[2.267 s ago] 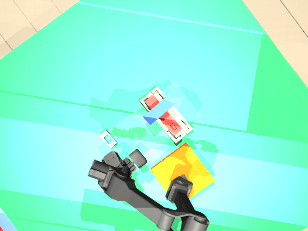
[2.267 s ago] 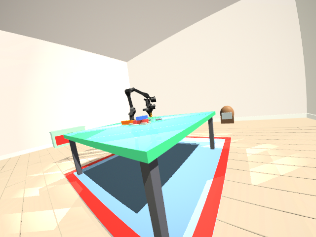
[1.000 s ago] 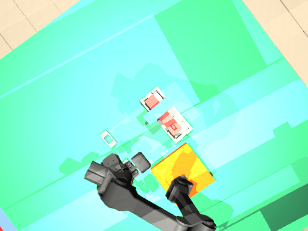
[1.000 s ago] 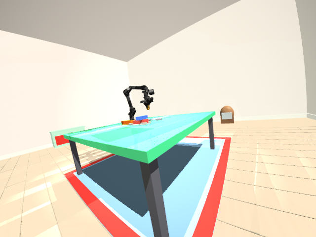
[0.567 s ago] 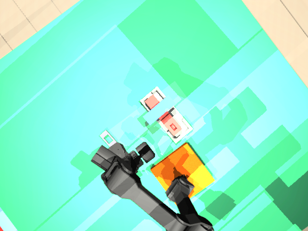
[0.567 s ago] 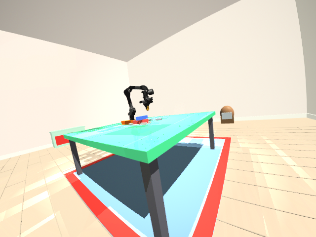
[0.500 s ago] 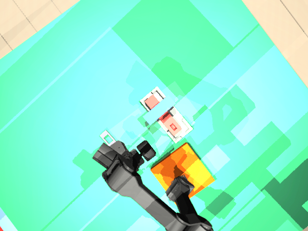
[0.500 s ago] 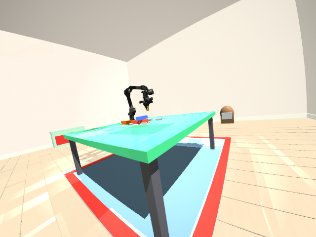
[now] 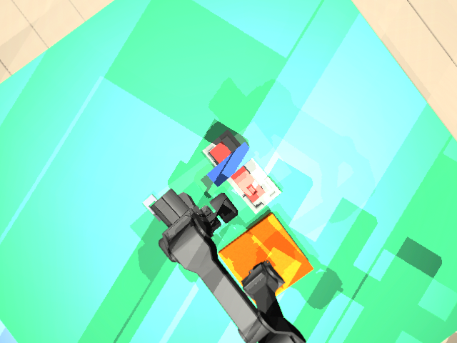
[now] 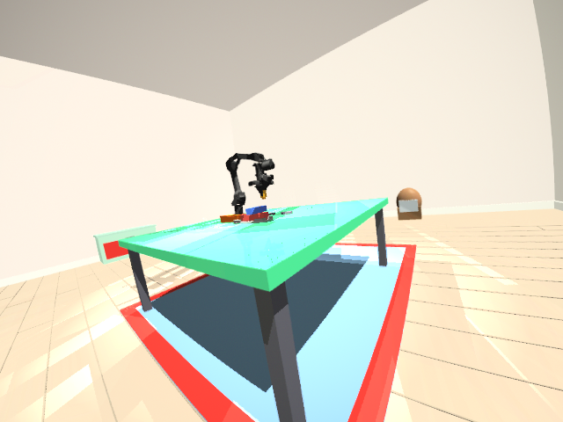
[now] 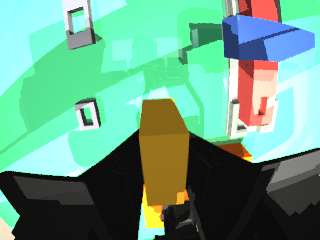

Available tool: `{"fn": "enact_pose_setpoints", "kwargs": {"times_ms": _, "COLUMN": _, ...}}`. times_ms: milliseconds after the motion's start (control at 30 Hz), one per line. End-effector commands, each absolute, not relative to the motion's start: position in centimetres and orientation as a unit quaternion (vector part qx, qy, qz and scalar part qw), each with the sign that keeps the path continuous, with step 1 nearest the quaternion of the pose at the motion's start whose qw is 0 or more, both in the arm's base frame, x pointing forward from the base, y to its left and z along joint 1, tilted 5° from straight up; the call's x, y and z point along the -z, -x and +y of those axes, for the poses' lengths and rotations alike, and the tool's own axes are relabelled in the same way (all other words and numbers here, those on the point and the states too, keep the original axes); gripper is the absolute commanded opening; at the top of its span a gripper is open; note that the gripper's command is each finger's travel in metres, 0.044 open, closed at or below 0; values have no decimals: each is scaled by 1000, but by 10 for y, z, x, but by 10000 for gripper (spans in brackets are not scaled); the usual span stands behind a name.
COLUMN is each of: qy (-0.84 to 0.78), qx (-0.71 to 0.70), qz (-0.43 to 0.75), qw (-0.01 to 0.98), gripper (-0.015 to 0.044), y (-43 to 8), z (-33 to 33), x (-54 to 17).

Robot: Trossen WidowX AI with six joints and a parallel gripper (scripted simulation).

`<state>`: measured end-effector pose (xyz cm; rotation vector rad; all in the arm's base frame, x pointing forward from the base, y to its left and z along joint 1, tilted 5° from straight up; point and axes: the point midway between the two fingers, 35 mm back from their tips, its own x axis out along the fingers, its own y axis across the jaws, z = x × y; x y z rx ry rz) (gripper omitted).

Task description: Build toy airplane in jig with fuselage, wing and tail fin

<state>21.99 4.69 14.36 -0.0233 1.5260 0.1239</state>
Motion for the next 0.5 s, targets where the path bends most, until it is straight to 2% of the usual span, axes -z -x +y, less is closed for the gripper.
{"fn": "enact_pose_setpoints", "kwargs": {"times_ms": 0, "qy": 12, "qx": -59, "qz": 693, "qw": 718, "gripper": 0, "y": -222, "z": 36, "x": -138}}
{"fn": "enact_pose_setpoints", "kwargs": {"times_ms": 467, "qy": 17, "qx": -64, "qz": 694, "qw": 717, "gripper": 0, "y": -230, "z": -6, "x": -125}}
